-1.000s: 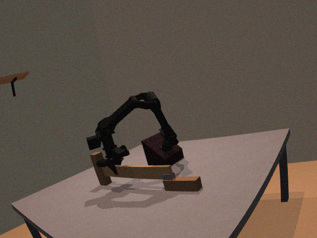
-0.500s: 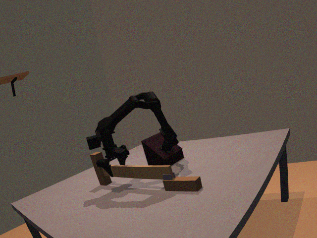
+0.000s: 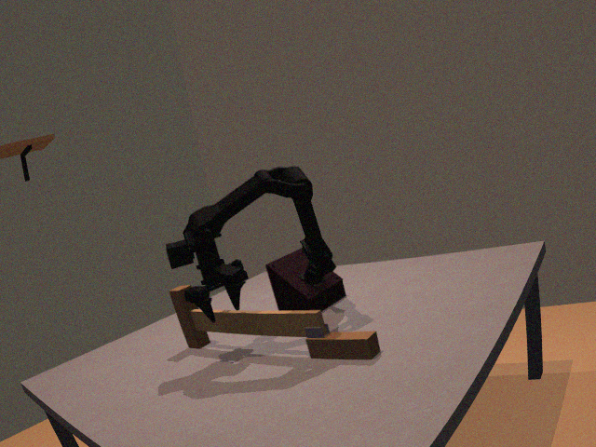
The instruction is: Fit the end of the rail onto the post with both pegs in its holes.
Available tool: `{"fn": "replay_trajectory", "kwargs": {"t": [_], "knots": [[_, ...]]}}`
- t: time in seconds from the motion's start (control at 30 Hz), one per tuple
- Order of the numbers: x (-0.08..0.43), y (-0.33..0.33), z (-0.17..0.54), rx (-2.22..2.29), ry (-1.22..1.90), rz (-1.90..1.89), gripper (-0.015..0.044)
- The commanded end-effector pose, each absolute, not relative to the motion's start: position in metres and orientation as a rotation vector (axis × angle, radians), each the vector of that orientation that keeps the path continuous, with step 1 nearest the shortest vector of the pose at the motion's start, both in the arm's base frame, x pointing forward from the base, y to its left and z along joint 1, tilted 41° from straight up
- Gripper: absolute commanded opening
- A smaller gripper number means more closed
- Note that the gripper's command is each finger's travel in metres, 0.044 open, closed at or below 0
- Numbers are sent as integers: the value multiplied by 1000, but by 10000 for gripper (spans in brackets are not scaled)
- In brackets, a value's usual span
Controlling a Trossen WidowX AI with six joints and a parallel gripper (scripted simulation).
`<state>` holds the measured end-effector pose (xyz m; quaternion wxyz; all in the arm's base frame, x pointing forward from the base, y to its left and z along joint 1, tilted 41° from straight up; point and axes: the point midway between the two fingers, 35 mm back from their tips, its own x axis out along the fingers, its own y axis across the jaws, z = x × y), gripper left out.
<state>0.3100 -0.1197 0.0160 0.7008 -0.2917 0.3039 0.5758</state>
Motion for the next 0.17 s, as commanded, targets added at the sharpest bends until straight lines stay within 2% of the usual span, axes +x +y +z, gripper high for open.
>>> {"fn": "replay_trajectory", "kwargs": {"t": [0.0, 0.13], "knots": [[310, -118, 16, -638, 681, 1284, 440], [310, -118, 16, -638, 681, 1284, 440]]}}
